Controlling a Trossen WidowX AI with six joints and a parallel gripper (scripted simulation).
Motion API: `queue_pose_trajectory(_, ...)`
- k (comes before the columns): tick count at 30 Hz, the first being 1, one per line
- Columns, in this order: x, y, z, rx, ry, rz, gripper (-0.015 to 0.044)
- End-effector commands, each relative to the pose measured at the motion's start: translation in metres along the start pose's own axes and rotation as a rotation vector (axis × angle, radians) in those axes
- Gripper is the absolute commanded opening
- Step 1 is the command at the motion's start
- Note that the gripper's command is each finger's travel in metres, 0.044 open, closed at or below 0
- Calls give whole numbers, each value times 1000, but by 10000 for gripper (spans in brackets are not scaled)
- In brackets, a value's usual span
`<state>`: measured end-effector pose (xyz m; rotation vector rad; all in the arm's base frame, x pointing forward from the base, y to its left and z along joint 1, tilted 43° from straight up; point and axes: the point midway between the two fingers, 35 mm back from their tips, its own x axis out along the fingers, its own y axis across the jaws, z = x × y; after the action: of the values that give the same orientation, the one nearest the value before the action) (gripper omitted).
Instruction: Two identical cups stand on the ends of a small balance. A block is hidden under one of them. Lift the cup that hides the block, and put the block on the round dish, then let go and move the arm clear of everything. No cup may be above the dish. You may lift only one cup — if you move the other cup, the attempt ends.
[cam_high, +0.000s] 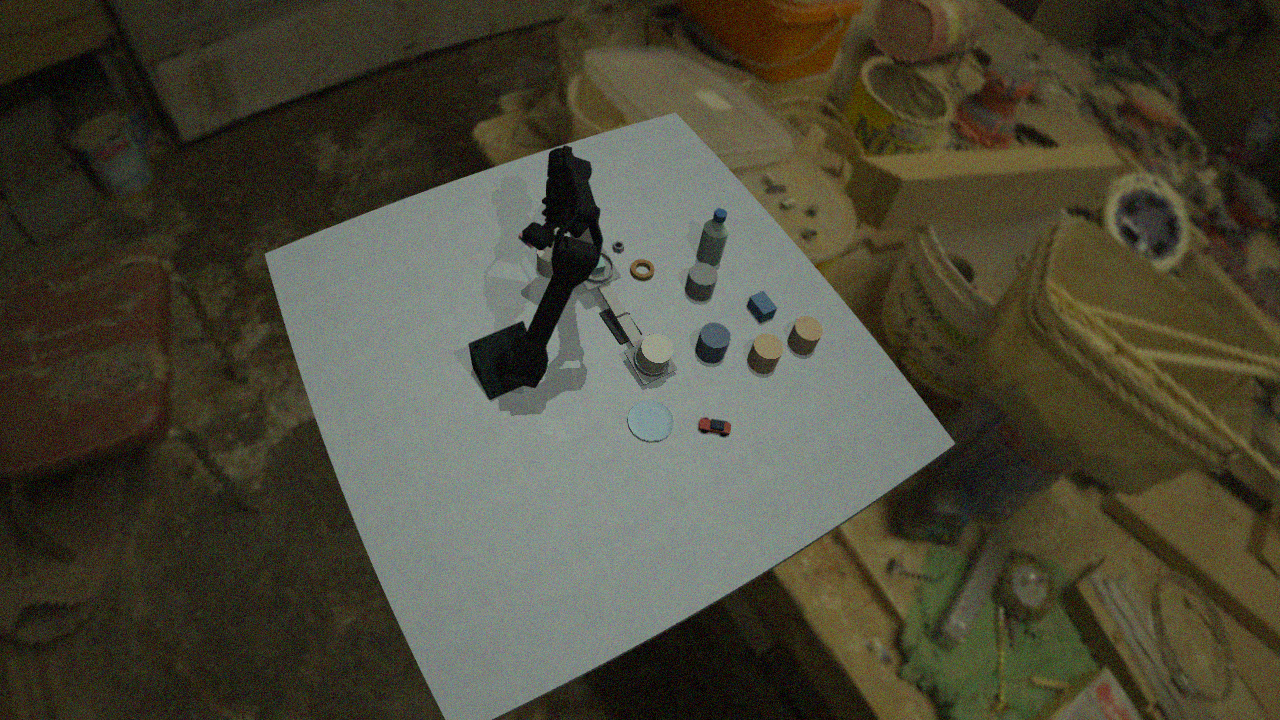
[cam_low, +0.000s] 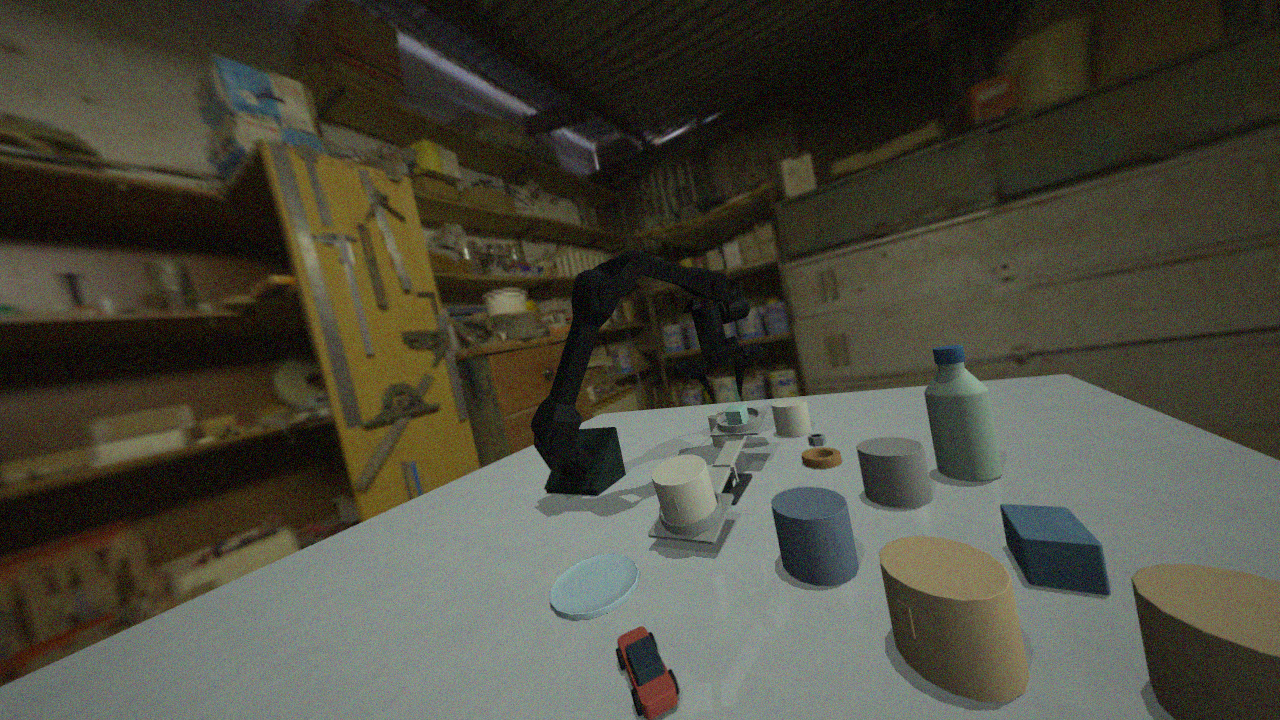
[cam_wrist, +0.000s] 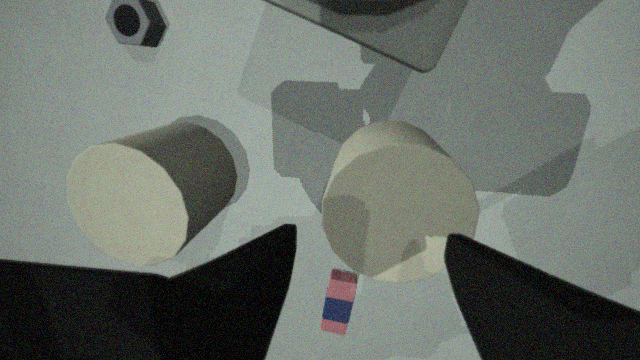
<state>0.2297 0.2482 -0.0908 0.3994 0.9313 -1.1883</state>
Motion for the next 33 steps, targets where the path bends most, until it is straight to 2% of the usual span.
queue_pose_trajectory(1,-3,2,5,-114,-2,3,260)
queue_pose_trajectory(33,-23,9,46,-1204,7,-7,260)
